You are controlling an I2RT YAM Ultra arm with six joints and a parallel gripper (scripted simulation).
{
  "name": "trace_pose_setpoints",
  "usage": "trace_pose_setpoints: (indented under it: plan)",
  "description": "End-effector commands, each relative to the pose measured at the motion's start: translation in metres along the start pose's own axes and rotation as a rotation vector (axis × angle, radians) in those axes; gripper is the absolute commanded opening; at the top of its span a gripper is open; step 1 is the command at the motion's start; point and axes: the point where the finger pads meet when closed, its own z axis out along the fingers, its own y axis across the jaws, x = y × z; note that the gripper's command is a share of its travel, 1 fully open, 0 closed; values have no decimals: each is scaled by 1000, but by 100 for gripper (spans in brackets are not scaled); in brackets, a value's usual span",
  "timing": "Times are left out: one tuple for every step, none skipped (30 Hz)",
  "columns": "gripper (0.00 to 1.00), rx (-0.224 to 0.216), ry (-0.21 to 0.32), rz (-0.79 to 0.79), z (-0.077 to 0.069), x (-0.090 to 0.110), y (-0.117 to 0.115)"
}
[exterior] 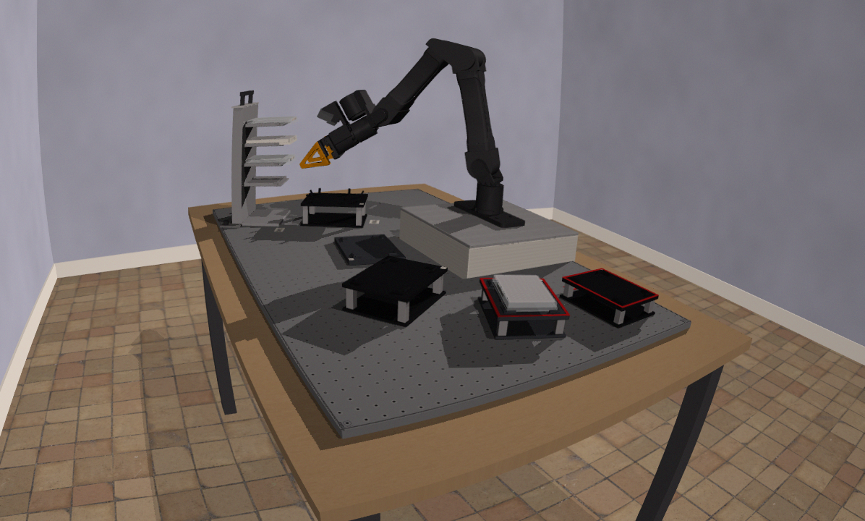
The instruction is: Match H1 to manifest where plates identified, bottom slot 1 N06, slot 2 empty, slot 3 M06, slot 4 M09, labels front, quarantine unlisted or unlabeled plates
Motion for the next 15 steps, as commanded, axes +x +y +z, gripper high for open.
trace_pose_setpoints:
  plan:
    - [100,3,-38,-11,6,-21,0]
    - [100,2,-35,-10,8,-20,0]
    - [100,1,-32,-9,9,-20,0]
    - [100,1,-29,-8,10,-20,0]
    - [100,1,-29,-8,11,-21,0]
    - [100,3,-33,-9,11,-23,0]
    - [100,5,-39,-10,12,-26,-1]
    - [100,6,-39,-10,13,-26,-2]
    - [100,5,-36,-9,15,-26,-1]
    - [100,3,-33,-9,17,-26,0]
    - [100,2,-31,-8,18,-26,0]
    - [100,1,-30,-8,19,-26,0]
    - [100,1,-30,-8,19,-26,0]
    - [100,1,-30,-8,19,-26,0]
    - [100,12,-68,-17,10,-42,-3]
